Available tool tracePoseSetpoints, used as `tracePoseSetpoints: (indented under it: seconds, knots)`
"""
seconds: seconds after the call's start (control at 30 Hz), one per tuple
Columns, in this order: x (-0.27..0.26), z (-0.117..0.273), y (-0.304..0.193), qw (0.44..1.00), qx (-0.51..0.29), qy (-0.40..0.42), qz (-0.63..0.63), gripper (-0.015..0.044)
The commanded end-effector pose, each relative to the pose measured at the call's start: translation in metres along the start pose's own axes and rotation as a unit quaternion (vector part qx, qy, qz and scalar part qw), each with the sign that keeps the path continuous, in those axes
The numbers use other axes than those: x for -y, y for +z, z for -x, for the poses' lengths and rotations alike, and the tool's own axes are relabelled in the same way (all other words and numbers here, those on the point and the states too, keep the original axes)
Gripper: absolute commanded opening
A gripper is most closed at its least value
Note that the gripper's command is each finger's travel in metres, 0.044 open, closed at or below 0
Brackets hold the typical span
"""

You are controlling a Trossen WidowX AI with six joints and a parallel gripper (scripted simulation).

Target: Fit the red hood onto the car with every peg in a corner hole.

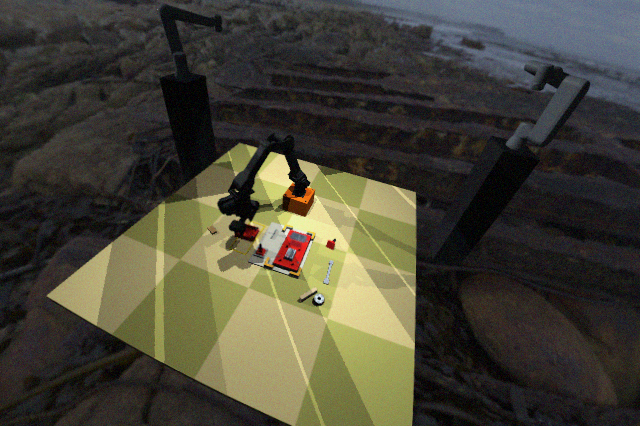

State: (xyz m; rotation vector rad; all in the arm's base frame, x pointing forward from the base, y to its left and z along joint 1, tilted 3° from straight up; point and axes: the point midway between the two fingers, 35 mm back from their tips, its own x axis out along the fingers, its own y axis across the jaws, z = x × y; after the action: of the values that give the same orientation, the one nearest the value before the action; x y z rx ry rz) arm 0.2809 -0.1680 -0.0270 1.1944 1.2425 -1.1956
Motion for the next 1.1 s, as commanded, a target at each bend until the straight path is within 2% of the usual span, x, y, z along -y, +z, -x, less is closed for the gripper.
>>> tracePoseSetpoints:
  seconds: [0.0,1.07]
  knots:
    - [0.002,-0.005,0.0,1.0,0.001,-0.002,-0.001,0.044]
    - [0.002,-0.02,0.0,1.0,0.001,-0.002,-0.001,0.044]
